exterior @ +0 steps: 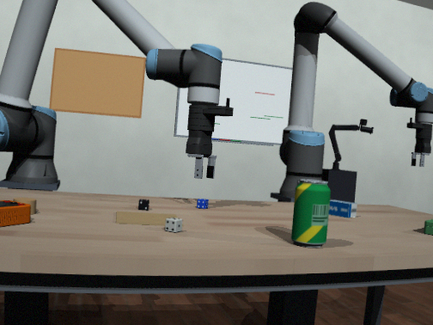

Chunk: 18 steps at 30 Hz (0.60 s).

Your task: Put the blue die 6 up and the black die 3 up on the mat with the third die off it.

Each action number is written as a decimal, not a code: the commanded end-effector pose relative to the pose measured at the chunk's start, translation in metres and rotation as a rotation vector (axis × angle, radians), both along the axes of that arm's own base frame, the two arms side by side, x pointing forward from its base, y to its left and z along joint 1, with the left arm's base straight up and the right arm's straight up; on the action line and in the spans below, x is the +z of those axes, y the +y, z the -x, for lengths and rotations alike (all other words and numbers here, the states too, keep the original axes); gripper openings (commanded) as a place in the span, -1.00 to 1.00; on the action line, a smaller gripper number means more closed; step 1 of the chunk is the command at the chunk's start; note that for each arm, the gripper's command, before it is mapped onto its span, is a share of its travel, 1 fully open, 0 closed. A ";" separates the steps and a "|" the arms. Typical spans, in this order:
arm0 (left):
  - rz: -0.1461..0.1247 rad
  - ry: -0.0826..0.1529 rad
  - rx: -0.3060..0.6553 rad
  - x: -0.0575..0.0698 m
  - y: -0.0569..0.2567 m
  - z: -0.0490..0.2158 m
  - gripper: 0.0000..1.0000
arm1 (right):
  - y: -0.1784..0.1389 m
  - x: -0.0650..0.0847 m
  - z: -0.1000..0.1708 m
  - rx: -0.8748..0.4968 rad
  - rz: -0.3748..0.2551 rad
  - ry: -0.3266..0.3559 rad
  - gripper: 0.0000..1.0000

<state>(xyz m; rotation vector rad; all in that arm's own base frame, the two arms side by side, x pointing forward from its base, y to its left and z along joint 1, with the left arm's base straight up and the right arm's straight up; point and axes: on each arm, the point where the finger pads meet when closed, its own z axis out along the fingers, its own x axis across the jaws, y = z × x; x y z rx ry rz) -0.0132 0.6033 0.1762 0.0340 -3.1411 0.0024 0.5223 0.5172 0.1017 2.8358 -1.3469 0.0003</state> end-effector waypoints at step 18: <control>-0.002 0.000 0.000 0.001 0.001 0.000 1.00 | 0.001 0.001 0.000 0.032 -0.002 -0.001 0.57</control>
